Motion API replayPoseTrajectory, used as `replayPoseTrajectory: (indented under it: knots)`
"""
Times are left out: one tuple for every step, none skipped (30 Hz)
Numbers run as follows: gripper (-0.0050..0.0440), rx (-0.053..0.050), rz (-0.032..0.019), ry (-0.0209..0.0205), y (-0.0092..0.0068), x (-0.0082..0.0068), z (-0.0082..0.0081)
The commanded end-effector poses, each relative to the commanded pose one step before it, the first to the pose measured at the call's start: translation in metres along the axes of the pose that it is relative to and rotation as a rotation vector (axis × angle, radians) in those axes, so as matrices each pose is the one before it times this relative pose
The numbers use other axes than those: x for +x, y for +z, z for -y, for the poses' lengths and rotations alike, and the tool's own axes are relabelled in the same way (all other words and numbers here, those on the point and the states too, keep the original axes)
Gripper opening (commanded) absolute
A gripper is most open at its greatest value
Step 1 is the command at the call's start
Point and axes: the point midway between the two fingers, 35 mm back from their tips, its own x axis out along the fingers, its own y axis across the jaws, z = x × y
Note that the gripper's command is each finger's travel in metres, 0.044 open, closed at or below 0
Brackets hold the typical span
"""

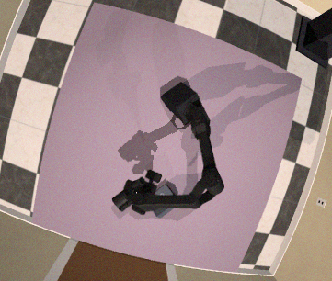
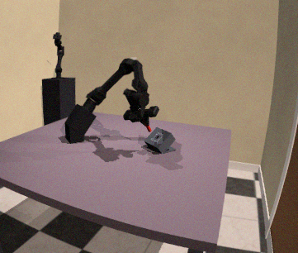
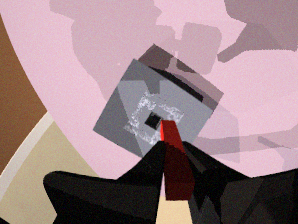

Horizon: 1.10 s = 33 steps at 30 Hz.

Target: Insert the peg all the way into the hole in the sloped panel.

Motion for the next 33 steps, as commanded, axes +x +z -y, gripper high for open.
replayPoseTrajectory:
  knots:
    - [0.0,0.0047,-0.00059,0.01588,-0.00521,-0.00117,-0.00408]
    - [0.0,0.0056,-0.00085,0.00126,-0.00002,0.00038,-0.00016]
    - [0.0,0.0056,-0.00087,0.00125,-0.00003,0.00037,-0.00015]
    - [0.0,0.0056,-0.00089,0.00124,-0.00003,0.00037,-0.00015]
    - [0.0,0.0056,-0.00091,0.00123,-0.00003,0.00037,-0.00015]
    - [0.0,0.0056,-0.00093,0.00122,-0.00004,0.00037,-0.00015]
    - [0.0,0.0056,-0.00095,0.0012,-0.00004,0.00037,-0.00014]
    - [0.0,0.0056,-0.00097,0.00119,-0.00004,0.00037,-0.00014]
    - [0.0,0.0056,-0.00098,0.00118,-0.00004,0.00037,-0.00014]
    - [0.0,0.0056,-0.001,0.00116,-0.00005,0.00037,-0.00013]
    - [0.0,0.0056,-0.00102,0.00115,-0.00005,0.00037,-0.00013]
    - [0.0,0.0,0.0,0.0,0.0,0.0,0.0]
    - [0.0,0.0,0.0,0.0,0.0,0.0,0.0]
    - [0.0,0.0056,-0.00104,0.00114,-0.00005,0.00037,-0.00013]
    - [0.0,0.0056,-0.00106,0.00112,-0.00005,0.00037,-0.00012]
    - [0.0,0.0056,-0.00107,0.00111,-0.00006,0.00037,-0.00012]
    - [0.0,0.0056,-0.00109,0.00109,-0.00006,0.00037,-0.00012]
    - [0.0,0.0056,-0.00111,0.00108,-0.00006,0.00037,-0.00012]
    - [0.0,0.0056,-0.00112,0.00107,-0.00006,0.00037,-0.00011]
    - [0.0,0.0056,-0.00114,0.00105,-0.00007,0.00037,-0.00011]
    - [0.0,0.0056,-0.00116,0.00103,-0.00007,0.00037,-0.00011]
    - [0.0,0.0056,-0.00117,0.00102,-0.00007,0.00037,-0.0001]
    - [0.0,0.0056,-0.00119,0.001,-0.00007,0.00037,-0.0001]
    - [0.0,0.0056,-0.0012,0.00099,-0.00008,0.00037,-0.0001]
    - [0.0,0.0056,-0.00122,0.00097,-0.00008,0.00037,-0.00009]
    - [0.0,0.0056,-0.00124,0.00096,-0.00008,0.00037,-0.00009]
    - [0.0,0.0056,-0.00125,0.00094,-0.00008,0.00036,-0.00008]
    - [0.0,0.0056,-0.00127,0.00092,-0.00008,0.00036,-0.00008]
    - [0.0,0.0,0.0,0.0,0.0,0.0,0.0]
    - [0.0,0.0,0.0,0.0,0.0,0.0,0.0]
    - [0.0,0.0056,-0.00128,0.00091,-0.00008,0.00036,-0.00007]
    - [0.0,0.0056,-0.0013,0.00089,-0.00009,0.00036,-0.00007]
    - [0.0,0.0056,-0.00131,0.00087,-0.00009,0.00036,-0.00007]
